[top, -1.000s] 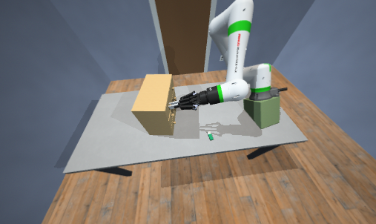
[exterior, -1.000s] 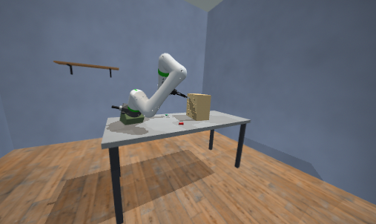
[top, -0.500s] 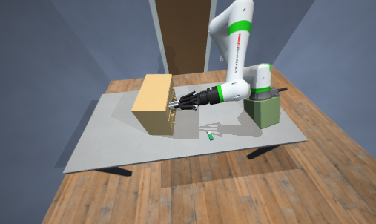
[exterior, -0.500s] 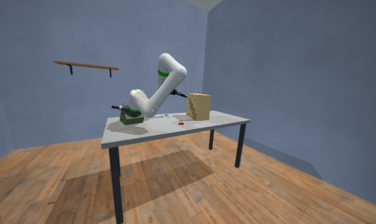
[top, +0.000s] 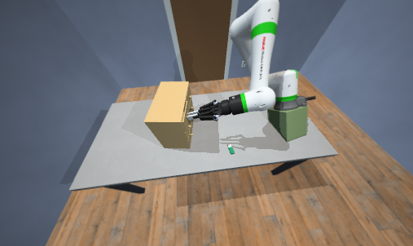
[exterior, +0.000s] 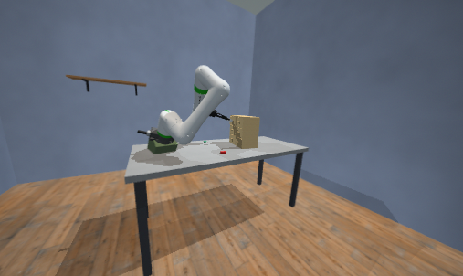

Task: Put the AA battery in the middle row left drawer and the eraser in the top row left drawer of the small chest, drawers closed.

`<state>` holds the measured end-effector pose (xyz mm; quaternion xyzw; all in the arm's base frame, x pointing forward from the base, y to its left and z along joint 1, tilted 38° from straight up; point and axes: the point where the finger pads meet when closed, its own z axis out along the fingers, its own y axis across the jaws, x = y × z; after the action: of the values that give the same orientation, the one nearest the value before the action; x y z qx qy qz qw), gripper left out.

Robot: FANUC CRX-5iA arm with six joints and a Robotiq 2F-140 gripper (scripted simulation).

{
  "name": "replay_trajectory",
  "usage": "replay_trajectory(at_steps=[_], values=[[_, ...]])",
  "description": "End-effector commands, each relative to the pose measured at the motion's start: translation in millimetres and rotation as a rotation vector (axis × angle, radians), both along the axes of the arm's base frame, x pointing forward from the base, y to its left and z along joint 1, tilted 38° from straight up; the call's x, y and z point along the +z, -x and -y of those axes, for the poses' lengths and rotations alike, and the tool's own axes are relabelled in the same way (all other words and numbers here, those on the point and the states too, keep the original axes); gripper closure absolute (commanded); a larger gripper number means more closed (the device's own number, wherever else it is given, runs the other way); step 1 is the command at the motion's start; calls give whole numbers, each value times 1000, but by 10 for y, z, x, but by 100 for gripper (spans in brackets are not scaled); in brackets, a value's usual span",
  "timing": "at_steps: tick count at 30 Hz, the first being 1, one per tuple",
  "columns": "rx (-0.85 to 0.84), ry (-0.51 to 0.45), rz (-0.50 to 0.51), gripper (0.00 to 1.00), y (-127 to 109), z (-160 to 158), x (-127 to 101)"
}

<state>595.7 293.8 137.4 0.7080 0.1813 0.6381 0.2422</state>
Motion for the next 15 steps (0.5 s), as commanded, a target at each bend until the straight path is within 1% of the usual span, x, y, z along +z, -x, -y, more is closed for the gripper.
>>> replay_trajectory(at_steps=[1, 15], values=[[0, 0, 0, 92, 33, 1, -6], [0, 0, 0, 92, 193, 15, -42]])
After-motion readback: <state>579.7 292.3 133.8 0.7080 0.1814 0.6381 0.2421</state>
